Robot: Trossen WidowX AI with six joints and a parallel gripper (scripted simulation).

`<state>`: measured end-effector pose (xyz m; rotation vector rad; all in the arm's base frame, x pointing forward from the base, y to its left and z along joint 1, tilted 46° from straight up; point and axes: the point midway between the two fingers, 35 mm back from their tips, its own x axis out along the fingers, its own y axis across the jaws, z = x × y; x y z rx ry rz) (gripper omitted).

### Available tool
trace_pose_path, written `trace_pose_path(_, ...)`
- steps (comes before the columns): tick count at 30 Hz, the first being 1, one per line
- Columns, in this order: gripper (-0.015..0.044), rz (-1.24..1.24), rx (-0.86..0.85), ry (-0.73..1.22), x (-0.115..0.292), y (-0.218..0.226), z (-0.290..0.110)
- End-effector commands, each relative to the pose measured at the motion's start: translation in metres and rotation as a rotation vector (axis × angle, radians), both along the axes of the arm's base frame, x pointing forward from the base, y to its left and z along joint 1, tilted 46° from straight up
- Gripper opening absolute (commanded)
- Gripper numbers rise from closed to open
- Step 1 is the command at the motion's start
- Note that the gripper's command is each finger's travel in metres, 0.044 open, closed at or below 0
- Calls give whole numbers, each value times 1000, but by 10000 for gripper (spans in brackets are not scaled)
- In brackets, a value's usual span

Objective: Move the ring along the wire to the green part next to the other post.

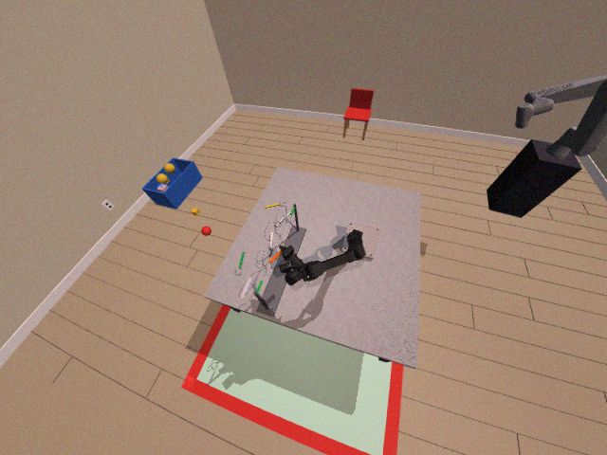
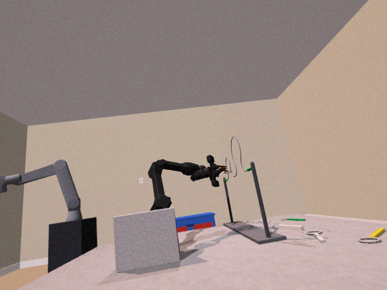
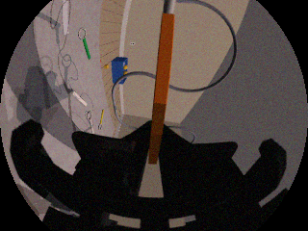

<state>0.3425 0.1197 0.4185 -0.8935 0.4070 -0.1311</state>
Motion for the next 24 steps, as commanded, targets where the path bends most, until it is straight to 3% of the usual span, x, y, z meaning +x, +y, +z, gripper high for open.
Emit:
trace_pose_path(1,-150,-5,-67,-13,0,-8,12)
trace_pose_path(13,-150,-5,-125,-19,0,-15,24)
trace_pose_path(24,-150,-4,-59,-10,0,-16,28)
